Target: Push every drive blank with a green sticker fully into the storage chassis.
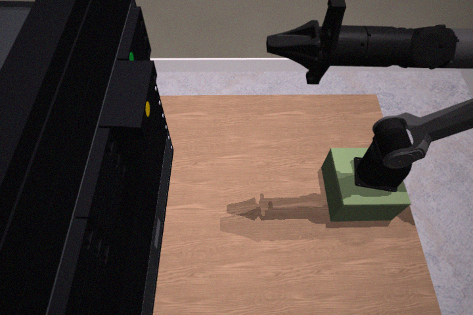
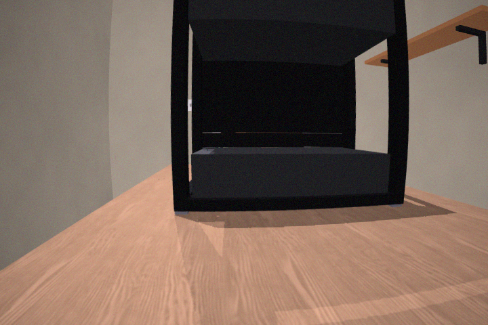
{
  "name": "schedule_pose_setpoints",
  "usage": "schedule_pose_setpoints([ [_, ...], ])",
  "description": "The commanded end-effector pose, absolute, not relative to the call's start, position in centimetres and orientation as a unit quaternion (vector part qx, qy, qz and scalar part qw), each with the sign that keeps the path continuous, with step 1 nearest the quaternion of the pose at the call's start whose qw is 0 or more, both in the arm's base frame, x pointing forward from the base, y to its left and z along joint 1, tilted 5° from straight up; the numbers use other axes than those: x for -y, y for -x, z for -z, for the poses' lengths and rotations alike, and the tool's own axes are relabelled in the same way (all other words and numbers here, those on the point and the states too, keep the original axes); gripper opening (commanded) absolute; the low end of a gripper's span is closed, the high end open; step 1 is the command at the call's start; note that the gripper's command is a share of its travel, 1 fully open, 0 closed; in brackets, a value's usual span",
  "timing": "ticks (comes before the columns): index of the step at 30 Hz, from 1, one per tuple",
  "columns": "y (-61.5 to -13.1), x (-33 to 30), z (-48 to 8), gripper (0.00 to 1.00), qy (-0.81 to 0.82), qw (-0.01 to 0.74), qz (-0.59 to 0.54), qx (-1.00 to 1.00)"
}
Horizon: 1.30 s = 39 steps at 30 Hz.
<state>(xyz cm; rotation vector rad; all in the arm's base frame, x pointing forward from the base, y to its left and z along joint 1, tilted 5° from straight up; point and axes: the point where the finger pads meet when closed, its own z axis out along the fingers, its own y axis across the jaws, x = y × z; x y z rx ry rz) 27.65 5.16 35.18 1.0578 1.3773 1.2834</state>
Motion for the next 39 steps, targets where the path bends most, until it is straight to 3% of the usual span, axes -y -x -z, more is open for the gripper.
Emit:
schedule_pose_setpoints([
  [1,-27.2,-5.2,-35.2,0.00,-0.446,0.477,-0.513,-0.557],
  [39,-25.5,-5.1,-35.2,0.00,-0.448,0.479,-0.517,-0.551],
])
